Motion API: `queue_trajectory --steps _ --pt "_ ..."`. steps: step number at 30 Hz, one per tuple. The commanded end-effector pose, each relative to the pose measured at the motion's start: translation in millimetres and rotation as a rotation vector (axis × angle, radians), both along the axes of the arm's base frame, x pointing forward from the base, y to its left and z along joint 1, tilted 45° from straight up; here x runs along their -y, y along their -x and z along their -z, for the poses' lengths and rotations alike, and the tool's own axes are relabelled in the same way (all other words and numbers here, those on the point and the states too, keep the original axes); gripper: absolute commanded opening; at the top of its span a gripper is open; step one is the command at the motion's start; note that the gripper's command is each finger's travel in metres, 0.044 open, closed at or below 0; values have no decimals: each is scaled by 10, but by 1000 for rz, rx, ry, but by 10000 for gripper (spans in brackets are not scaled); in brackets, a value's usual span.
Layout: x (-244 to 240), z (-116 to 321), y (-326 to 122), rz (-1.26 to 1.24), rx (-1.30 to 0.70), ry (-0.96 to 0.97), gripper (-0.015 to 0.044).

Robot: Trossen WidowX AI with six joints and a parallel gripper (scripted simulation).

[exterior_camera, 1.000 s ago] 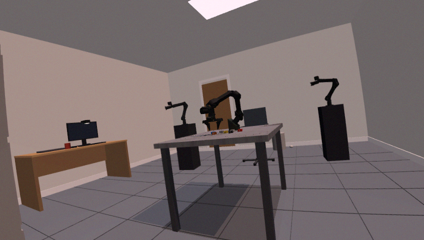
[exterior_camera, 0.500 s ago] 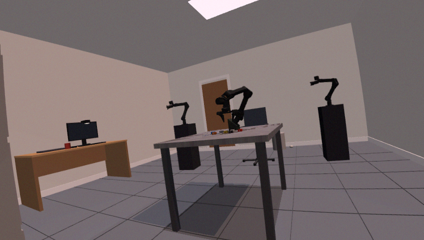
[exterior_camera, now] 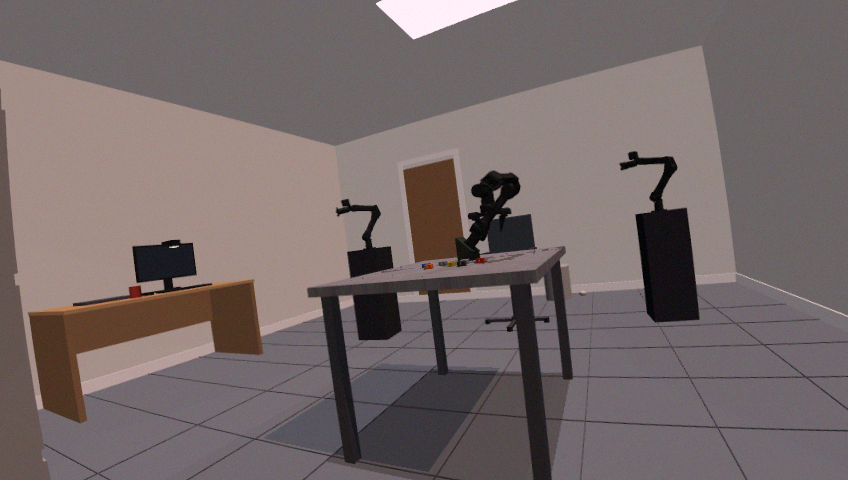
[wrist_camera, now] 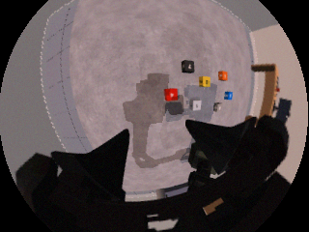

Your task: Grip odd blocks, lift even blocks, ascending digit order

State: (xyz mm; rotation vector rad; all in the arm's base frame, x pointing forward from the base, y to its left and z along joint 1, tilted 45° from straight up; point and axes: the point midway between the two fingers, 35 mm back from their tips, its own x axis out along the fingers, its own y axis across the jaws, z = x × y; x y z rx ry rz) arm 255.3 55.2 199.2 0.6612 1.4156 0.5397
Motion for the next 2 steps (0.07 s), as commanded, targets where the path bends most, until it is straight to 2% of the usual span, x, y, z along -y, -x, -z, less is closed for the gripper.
queue_trajectory --steps 1,2 --pt "-39 -30 73 7 -16 -6 400" --pt "-39 -30 73 7 -16 -6 400"
